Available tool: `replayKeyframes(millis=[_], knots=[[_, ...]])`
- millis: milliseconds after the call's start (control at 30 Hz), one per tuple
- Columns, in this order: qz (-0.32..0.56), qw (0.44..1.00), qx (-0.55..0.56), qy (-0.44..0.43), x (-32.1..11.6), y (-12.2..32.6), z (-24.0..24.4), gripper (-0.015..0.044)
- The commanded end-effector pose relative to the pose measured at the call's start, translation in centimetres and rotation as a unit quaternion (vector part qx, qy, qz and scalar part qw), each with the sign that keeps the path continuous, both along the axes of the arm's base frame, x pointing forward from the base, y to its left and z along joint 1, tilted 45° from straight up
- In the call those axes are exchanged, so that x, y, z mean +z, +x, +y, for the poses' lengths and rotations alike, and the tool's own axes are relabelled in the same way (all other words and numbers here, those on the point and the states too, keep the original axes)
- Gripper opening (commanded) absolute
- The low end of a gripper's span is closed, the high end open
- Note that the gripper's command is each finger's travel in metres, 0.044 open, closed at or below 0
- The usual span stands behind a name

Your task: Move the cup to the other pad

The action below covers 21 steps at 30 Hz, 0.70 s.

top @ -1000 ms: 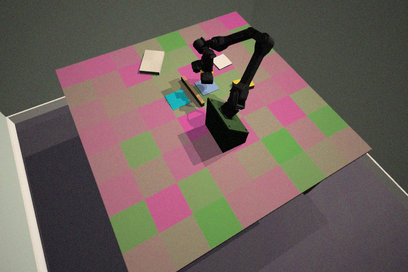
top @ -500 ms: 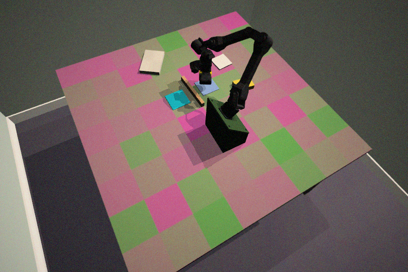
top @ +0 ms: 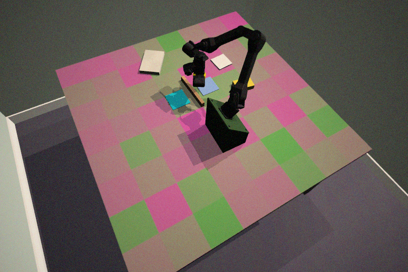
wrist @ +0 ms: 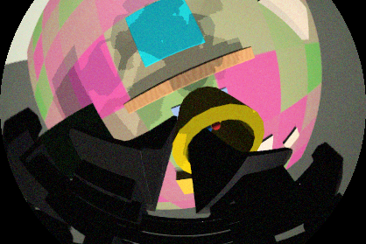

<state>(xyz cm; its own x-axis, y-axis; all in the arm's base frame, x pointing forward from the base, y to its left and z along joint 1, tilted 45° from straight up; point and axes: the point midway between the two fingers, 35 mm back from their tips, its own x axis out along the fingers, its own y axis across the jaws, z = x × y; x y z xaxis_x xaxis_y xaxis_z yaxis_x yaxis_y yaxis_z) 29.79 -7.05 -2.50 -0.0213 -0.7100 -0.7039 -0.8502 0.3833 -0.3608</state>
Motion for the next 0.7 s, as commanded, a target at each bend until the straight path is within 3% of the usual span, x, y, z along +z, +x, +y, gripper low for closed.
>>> replayKeyframes(millis=[0, 667], knots=[[0.002, 1.000, -0.002, 0.002, -1.0, -0.1, 0.9, 0.0000], [0.002, 1.000, -0.002, 0.004, -4.2, -0.1, 4.5, 0.0000]])
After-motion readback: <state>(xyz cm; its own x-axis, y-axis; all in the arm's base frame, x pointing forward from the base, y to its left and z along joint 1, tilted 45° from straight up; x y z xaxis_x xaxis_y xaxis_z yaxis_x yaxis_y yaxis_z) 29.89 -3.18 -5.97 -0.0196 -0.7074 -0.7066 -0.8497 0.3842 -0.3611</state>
